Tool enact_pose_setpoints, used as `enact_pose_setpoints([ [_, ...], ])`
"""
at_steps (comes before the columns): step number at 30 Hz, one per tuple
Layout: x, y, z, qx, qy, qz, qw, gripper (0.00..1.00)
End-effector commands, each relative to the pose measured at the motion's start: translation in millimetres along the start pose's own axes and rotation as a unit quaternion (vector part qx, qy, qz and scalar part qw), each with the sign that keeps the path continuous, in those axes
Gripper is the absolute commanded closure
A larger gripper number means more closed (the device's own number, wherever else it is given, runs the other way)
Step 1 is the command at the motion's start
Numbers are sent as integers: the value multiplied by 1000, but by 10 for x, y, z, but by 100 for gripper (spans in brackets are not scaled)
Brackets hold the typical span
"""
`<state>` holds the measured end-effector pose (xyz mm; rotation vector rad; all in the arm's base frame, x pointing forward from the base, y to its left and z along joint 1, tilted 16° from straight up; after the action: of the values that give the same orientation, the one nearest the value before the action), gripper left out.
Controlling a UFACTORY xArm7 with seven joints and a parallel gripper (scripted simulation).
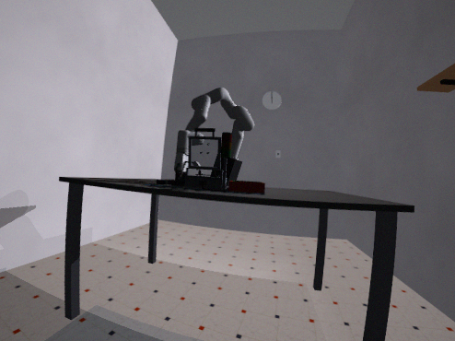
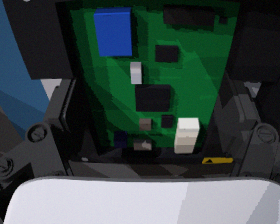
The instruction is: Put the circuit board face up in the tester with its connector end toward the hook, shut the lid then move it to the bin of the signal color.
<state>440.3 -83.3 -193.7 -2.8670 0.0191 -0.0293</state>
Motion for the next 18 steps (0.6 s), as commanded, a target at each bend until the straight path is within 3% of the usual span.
enact_pose_setpoints([
  [1, 16, 9, -14, -1, 2, 0, 1000, 19],
  [18, 16, 9, -14, -1, 2, 0, 1000, 21],
])
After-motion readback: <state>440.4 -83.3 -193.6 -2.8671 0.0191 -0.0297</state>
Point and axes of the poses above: the point where the finger pads meet when closed, its own z axis out along the fingers, its own x axis across the jaws, y = z × x, the point moved 1 cm from there along -z, back along the fingers, and after that the axes turned 14 degrees about z, right-handed, at the moved point
